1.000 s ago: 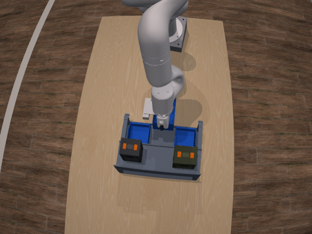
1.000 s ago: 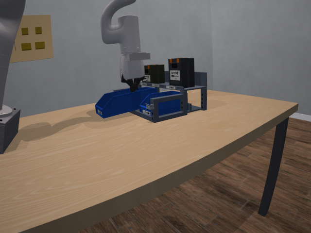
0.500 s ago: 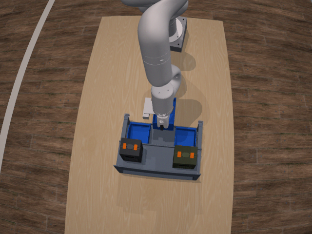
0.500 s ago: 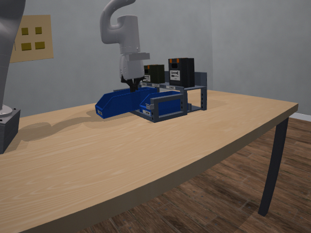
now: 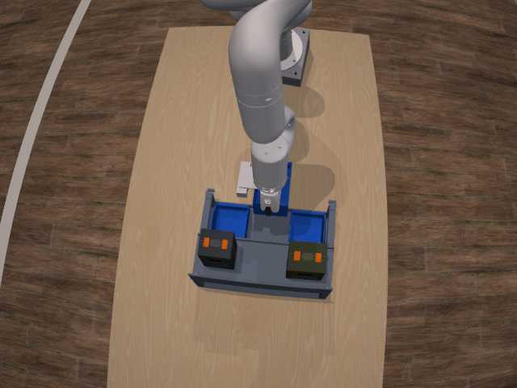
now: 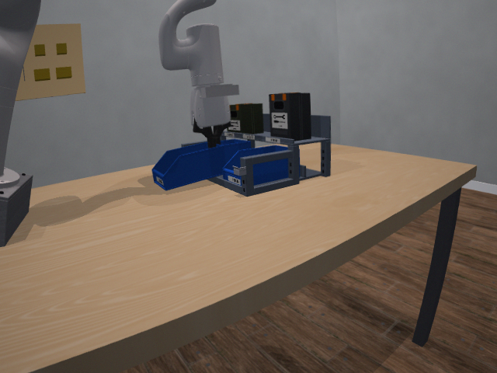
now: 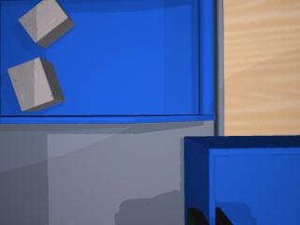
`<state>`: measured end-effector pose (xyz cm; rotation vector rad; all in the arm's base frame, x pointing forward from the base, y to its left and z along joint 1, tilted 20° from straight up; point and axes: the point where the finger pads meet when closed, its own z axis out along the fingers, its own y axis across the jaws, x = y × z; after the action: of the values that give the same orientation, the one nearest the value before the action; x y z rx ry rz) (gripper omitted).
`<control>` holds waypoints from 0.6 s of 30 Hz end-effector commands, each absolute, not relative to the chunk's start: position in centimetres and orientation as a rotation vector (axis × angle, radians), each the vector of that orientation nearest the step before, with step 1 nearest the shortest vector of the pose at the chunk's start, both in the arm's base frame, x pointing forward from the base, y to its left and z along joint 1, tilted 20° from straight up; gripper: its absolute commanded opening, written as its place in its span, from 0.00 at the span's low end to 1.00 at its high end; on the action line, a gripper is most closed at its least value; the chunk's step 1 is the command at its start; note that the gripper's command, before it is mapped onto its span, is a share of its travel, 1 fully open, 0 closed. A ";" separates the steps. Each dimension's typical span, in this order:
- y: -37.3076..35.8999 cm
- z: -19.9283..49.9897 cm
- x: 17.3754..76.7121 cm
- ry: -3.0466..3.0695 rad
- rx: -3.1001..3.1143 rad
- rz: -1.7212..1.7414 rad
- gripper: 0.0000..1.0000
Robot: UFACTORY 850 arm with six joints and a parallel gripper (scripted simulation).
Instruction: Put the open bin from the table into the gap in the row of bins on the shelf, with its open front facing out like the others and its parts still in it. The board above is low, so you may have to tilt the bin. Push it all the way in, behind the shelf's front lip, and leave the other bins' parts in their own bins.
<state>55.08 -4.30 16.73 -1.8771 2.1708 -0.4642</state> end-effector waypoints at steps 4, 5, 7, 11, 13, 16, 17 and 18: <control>-4.3 16.8 55.1 2.157 -1.863 -0.497 0.00; -4.3 16.8 55.1 2.157 -1.863 -0.497 0.00; -4.3 16.8 55.1 2.157 -1.863 -0.497 0.00; -4.3 16.8 55.1 2.162 -1.868 -0.487 0.00; -4.3 16.8 55.1 2.156 -1.862 -0.500 0.00; -4.3 16.8 55.1 2.153 -1.859 -0.507 0.00; -4.3 16.8 55.1 2.153 -1.859 -0.507 0.00; -4.3 16.8 55.1 2.153 -1.859 -0.507 0.00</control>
<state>55.06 -4.30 16.72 -1.8736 2.1690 -0.4790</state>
